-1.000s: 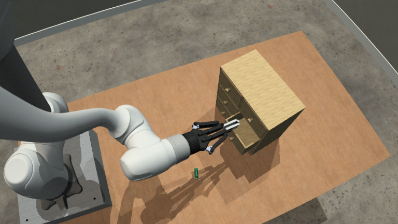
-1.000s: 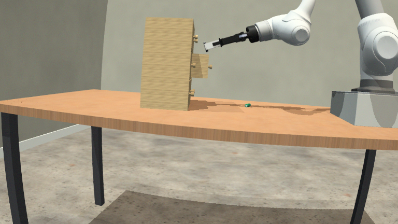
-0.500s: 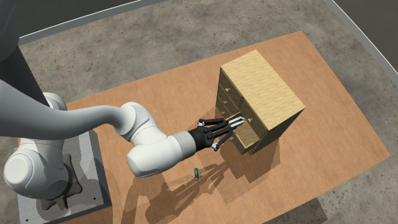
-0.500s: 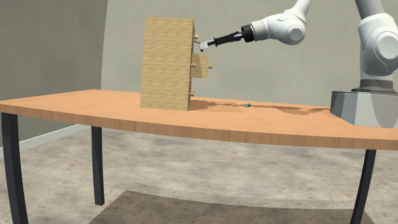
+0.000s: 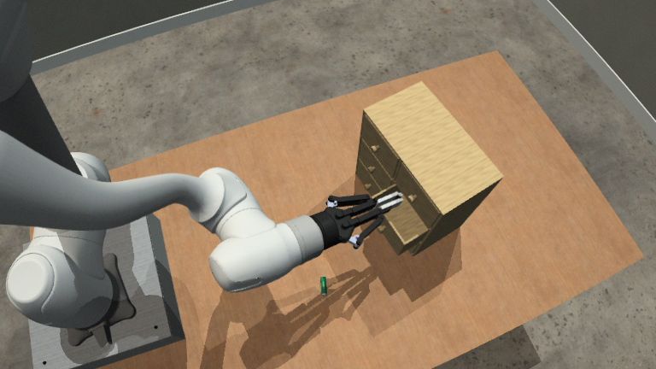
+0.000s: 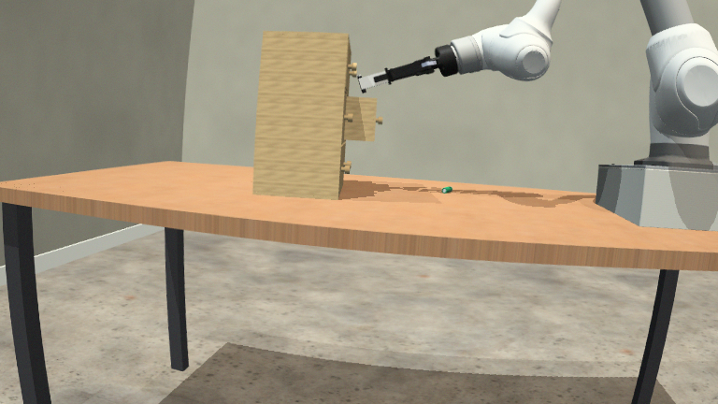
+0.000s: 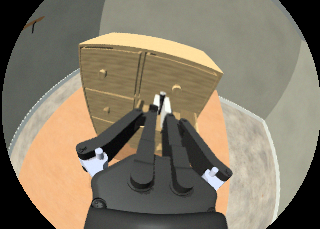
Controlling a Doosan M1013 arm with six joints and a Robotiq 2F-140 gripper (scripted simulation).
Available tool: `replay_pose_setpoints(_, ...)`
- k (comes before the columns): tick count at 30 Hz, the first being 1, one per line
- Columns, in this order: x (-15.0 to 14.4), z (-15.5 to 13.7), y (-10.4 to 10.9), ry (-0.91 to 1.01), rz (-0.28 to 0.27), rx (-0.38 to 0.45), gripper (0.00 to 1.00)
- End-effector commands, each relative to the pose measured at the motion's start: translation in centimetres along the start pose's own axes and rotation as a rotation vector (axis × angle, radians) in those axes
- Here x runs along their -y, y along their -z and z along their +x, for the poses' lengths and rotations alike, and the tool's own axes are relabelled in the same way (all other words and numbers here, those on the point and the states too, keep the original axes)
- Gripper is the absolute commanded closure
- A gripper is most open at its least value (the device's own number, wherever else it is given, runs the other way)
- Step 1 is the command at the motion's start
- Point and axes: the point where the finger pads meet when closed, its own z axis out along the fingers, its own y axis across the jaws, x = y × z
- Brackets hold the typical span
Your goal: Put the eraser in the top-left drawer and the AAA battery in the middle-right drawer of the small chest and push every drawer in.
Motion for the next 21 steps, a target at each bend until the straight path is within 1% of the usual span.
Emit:
replay_pose_setpoints(1,0.00,0.01,0.00,0.000,0.000,0.000,0.97)
replay_pose_setpoints(12,0.00,0.01,0.00,0.000,0.000,0.000,0.97)
replay_pose_setpoints(15,0.00,0.01,0.00,0.000,0.000,0.000,0.92)
replay_pose_setpoints(20,0.00,0.01,0.00,0.000,0.000,0.000,0.88)
replay_pose_setpoints(21,0.00,0.01,0.00,0.000,0.000,0.000,0.85)
